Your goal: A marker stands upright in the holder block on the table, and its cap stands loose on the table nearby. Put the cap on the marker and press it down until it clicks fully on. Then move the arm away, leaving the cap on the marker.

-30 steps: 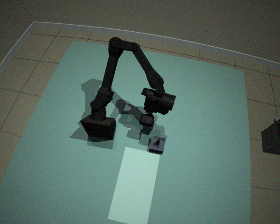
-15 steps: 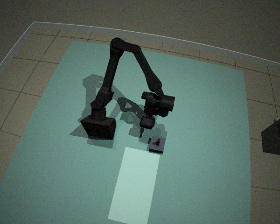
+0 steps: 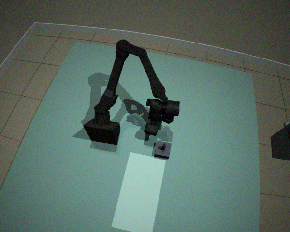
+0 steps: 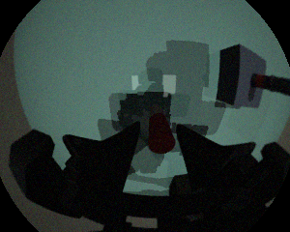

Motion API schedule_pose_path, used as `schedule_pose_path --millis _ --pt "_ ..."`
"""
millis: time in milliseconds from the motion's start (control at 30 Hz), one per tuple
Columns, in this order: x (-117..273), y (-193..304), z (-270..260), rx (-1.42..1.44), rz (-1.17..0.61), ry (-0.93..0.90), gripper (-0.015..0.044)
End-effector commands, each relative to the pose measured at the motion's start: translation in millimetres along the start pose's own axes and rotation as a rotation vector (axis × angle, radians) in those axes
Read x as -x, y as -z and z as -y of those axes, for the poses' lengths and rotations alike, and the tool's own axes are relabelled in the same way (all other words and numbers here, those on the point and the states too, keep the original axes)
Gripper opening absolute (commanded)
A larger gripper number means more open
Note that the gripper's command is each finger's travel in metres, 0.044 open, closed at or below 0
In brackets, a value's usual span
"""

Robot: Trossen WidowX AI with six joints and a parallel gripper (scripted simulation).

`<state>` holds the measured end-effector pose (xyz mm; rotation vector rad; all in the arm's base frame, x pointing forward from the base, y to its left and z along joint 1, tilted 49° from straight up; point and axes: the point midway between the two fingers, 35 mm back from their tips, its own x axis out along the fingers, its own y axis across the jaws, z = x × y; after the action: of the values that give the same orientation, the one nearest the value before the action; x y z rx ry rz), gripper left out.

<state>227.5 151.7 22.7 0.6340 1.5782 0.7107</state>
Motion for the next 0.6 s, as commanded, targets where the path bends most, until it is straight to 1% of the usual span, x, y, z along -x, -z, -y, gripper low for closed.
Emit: schedule_pose_path --millis 0,133,433,533,567 --pt "-5.2 3.0 0.4 -0.009 -0.006 -0.004 0.0237" --pt "-5.2 2.9 0.8 -0.009 -0.006 -0.004 0.0132" --pt "-5.2 3.0 0.6 -0.009 -0.006 -0.004 0.0072" --pt "-2.7 -0.2 2.1 0.005 0.009 -0.001 0.0" --pt "-0.9 -2.3 3.2 0.015 0.019 0.001 0.0"
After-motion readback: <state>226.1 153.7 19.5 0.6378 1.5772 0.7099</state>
